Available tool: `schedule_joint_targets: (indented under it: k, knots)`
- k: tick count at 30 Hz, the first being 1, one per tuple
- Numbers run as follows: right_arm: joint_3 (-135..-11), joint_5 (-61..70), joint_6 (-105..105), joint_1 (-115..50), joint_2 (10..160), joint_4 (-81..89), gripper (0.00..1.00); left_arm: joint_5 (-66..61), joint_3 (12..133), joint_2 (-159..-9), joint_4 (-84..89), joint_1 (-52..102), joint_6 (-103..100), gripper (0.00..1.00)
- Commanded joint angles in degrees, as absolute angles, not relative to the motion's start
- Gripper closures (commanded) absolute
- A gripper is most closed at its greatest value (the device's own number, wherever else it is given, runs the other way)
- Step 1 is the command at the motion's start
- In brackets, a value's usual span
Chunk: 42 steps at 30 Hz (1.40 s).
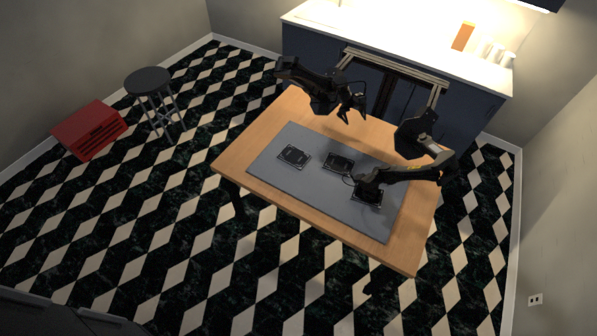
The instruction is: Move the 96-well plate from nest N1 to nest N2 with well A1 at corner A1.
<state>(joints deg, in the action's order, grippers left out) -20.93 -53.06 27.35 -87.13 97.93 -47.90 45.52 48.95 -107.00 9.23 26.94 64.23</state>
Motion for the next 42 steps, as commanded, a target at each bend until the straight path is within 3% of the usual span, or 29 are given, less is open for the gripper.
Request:
schedule_joint_targets:
  k: [1, 12, 14, 24, 37, 42]
  knots:
    - [-20.5, -52.9, 27.8, -87.6, 98.5, -48.2, 0.0, 44.2, 48.0, -109.4, 5.2, 25.4, 66.5, 0.2]
    - [-20.5, -52.9, 27.8, -87.6, 98.5, -48.2, 0.0, 45.3, 50.3, -106.9, 10.9, 27.1, 64.3, 0.2]
    - [-20.5, -52.9, 27.8, -87.6, 98.5, -48.2, 0.0, 45.3, 50.3, -106.9, 10.9, 27.1, 64.3, 0.0]
    - [-20.5, -52.9, 27.8, -87.6, 98.5, -48.2, 0.0, 46.5, 47.1, -104.6, 7.8, 29.2, 62.0, 0.0]
    - [-20.5, -52.9, 27.8, -87.6, 98.5, -48.2, 0.0, 47.6, 51.6, -100.8, 18.4, 32.2, 58.6, 0.0]
    - [-20.5, -52.9, 27.8, -87.6, 98.5, -48.2, 0.0, 49.3, 54.6, -95.7, 31.0, 38.1, 51.6, 0.0]
